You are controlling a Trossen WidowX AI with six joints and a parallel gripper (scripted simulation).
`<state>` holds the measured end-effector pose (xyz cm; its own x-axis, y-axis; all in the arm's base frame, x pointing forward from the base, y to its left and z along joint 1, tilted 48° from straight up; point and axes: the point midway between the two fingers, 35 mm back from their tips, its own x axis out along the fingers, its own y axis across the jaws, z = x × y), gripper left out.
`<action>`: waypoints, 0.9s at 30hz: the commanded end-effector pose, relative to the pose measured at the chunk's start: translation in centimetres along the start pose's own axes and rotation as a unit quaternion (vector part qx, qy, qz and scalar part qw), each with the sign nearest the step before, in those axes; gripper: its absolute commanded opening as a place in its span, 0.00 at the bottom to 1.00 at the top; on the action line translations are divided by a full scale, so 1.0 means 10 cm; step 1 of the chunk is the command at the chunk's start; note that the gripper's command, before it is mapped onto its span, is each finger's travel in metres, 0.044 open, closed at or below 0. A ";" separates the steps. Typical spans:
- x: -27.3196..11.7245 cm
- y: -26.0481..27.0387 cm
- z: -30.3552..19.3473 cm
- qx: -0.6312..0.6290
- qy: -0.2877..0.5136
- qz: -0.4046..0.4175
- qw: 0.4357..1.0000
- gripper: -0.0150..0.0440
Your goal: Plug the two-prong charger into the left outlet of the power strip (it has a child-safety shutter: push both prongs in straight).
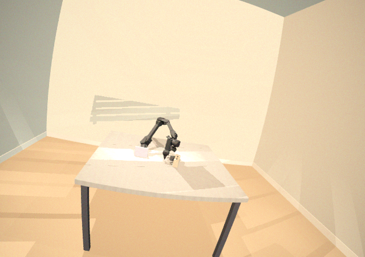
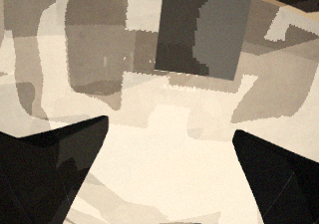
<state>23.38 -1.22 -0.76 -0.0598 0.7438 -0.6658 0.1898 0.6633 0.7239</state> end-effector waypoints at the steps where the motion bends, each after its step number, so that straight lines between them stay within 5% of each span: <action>1: -0.05 0.00 0.03 0.005 -0.023 -0.003 1.000 1.00; 10: -0.79 -0.01 0.15 0.060 -0.296 -0.016 0.953 1.00; 27: -0.80 -0.01 0.15 0.061 -0.301 -0.016 0.951 1.00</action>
<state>25.30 -7.38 4.15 0.4925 0.5169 -0.7001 0.3098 0.6476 0.6961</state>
